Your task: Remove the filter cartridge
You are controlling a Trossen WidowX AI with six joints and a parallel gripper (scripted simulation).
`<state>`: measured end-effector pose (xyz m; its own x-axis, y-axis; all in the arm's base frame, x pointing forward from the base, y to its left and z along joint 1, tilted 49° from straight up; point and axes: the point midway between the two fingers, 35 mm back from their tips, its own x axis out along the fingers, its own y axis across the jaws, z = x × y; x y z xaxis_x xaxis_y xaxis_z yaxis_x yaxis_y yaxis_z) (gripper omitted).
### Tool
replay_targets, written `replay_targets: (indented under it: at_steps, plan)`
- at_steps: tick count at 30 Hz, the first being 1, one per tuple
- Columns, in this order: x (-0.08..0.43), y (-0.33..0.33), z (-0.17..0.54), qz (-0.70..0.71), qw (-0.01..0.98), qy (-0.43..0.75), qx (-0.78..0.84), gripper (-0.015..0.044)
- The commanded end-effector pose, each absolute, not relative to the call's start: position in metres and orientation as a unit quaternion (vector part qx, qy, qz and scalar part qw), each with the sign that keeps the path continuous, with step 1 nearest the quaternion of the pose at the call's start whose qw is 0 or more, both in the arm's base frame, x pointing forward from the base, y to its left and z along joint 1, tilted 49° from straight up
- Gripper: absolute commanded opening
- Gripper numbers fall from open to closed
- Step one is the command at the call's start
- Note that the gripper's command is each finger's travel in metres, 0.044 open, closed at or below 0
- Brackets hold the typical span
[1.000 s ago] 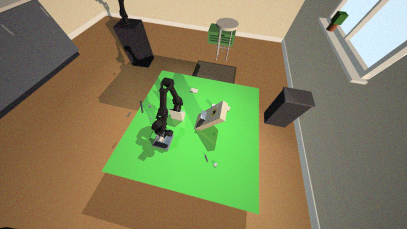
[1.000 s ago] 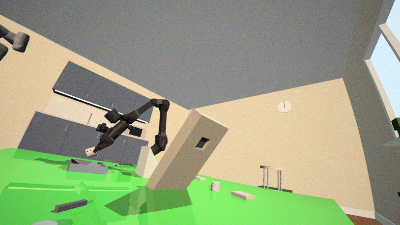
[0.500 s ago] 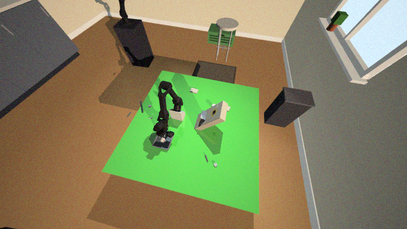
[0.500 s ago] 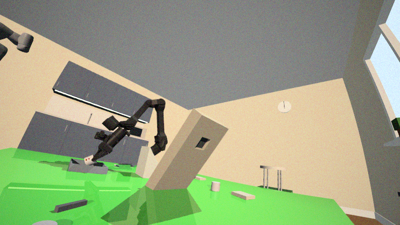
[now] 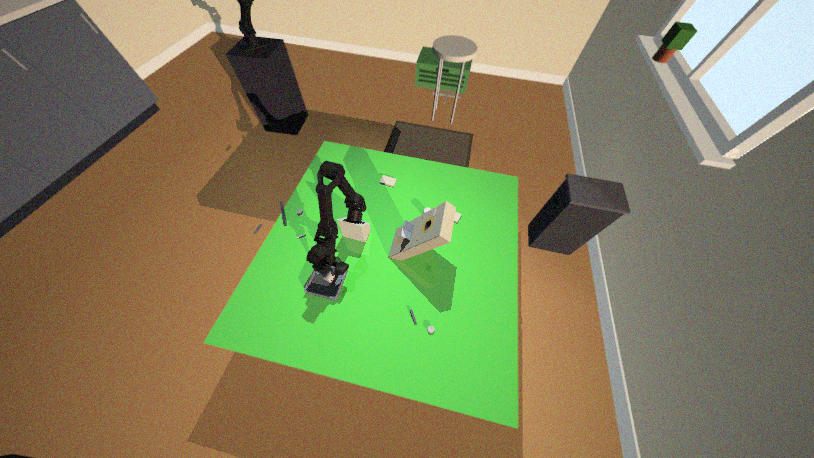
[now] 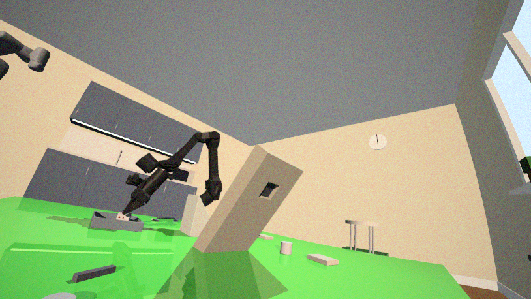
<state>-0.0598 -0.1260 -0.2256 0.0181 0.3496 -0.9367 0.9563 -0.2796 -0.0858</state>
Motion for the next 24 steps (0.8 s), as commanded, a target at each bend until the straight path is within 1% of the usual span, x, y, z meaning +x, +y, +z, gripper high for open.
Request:
replay_targets:
  at_steps: [1, 5, 7, 24]
  plan:
    - [-0.066, -0.154, -0.208, -0.489, 0.321, 0.505, 0.635, 0.044]
    - [-0.071, -0.178, -0.182, -0.488, 0.32, 0.506, 0.636, 0.044]
    - [-0.069, -0.169, -0.192, -0.486, 0.32, 0.508, 0.635, 0.044]
    - [-0.069, -0.169, -0.192, -0.486, 0.32, 0.508, 0.635, 0.044]
